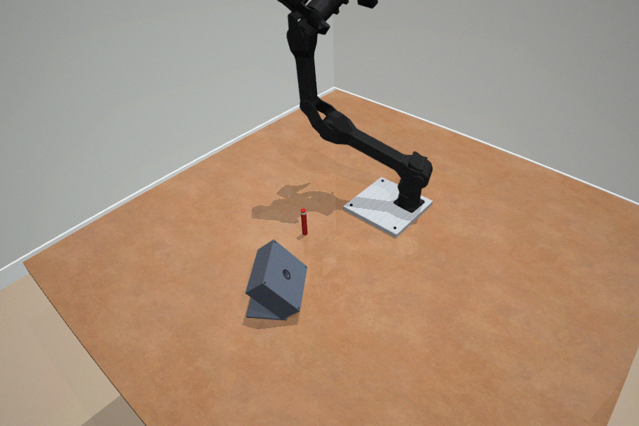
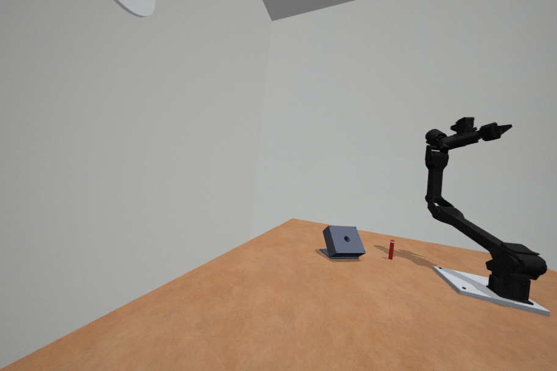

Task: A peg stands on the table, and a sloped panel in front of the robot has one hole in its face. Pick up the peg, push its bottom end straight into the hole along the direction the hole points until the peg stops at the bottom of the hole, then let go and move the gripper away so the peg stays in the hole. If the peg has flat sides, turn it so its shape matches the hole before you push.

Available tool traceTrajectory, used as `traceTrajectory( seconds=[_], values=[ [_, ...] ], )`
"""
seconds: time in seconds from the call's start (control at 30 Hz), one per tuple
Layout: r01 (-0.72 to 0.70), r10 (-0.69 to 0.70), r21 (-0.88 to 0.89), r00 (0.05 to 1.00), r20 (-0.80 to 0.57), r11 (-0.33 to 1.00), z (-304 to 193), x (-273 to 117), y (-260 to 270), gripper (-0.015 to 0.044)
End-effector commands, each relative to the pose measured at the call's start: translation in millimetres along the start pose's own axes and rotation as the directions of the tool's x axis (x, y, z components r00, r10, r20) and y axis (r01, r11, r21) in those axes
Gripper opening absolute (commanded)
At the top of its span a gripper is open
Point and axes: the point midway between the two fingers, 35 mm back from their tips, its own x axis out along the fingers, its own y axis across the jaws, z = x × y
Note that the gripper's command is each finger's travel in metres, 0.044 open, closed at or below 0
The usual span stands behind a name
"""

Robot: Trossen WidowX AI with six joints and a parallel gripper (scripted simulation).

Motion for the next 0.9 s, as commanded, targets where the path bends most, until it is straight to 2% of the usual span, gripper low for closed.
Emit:
traceTrajectory(
  seconds=[0.0, 0.23, 0.6, 0.87],
  values=[
    [0.002, -0.002, -0.001, 1.000, 0.001, 1.000, 0.2, 0.3, -0.7, 0.0426],
    [0.087, -0.086, -0.023, 0.996, 0.021, 0.996, 6.0, 15.1, -31.1, 0.0440],
    [0.290, -0.298, 0.131, 0.953, 0.049, 0.948, 15.1, 46.9, -96.3, 0.0440],
    [0.407, -0.438, 0.252, 0.896, 0.080, 0.878, 23.2, 55.7, -146.6, 0.0440]
  ],
)
